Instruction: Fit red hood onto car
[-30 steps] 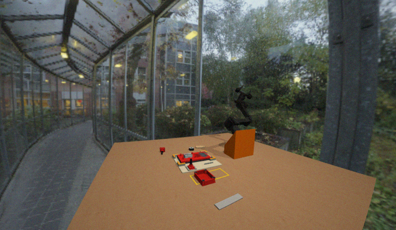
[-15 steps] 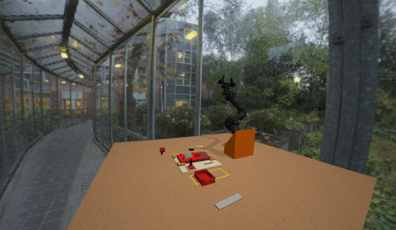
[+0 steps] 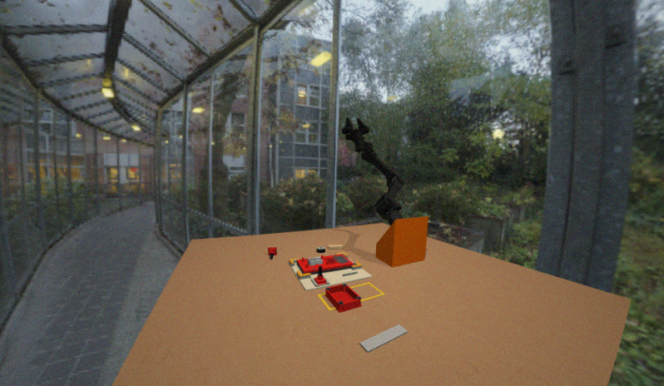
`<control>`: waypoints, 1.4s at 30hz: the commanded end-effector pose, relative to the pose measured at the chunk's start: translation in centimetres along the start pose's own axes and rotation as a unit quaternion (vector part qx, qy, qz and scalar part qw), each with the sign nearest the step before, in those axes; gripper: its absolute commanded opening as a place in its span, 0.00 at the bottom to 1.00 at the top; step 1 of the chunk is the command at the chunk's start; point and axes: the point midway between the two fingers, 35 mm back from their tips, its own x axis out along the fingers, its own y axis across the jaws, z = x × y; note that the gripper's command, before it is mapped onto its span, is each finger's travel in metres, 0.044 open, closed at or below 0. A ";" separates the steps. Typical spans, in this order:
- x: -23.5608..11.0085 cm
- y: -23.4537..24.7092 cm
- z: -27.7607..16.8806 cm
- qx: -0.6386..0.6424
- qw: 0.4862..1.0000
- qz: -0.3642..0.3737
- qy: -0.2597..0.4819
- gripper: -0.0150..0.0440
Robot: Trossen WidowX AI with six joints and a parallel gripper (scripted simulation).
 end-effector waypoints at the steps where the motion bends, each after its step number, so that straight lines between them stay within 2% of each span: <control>1: 1.3 -5.8 0.4 0.054 0.997 -0.060 -0.011 1.00; 5: 2.1 -8.4 0.3 0.047 0.996 -0.073 -0.011 1.00; 12: 3.3 -19.1 -0.6 0.129 0.974 -0.186 -0.029 1.00; 20: 1.6 -31.4 -3.5 0.210 0.921 -0.323 -0.051 1.00; 31: -4.8 -47.2 -8.7 0.289 0.803 -0.511 -0.104 1.00; 42: -13.1 -57.1 -16.3 0.325 0.680 -0.648 -0.111 1.00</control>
